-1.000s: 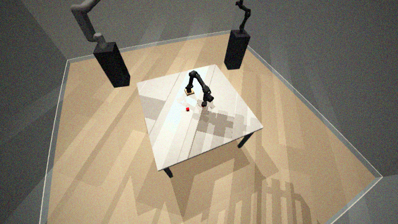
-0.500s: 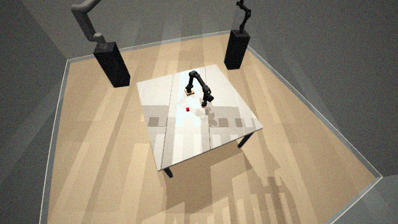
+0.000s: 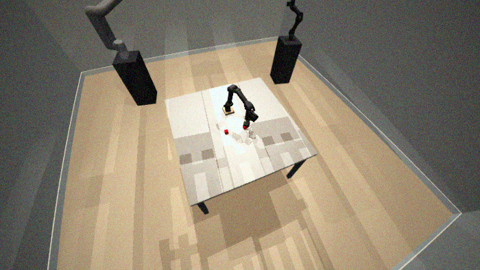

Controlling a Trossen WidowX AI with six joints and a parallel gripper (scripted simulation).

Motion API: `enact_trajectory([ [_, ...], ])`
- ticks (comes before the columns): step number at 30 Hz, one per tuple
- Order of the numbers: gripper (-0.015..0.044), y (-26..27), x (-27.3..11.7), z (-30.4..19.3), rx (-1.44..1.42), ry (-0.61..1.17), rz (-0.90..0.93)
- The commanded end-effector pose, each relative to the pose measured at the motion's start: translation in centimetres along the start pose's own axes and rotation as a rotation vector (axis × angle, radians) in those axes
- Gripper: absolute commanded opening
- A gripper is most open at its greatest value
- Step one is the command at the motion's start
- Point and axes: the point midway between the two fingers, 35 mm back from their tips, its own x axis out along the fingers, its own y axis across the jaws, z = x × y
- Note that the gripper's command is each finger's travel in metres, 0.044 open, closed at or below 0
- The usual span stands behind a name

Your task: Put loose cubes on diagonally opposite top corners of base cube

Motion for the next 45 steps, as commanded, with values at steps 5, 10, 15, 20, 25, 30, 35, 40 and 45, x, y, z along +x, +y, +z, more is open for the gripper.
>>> enact_trajectory([
  [5,0.0231,-0.1,-0.4,-0.1,-0.003,-0.003,-0.002],
  [10,0.0265,-2.8,-1.1,-2.5,-0.085,-0.001,-0.004],
  [15,0.0265,-5.5,-1.9,-5.7,-0.18,0.002,-0.005],
  [20,0.0265,-7.7,-2.8,-9.2,-0.275,0.005,-0.007],
  [25,0.0265,-9.4,-3.6,-13.0,-0.37,0.008,-0.009],
  [30,0.0265,-10.5,-4.5,-16.9,-0.465,0.013,-0.01],
  [35,0.0265,-11.0,-5.2,-19.7,-0.531,0.016,-0.011],
  [40,0.0265,-11.0,-5.0,-19.7,-0.531,0.016,-0.011],
  [45,0.0265,-11.2,-1.6,-19.7,-0.531,0.016,-0.011],
])
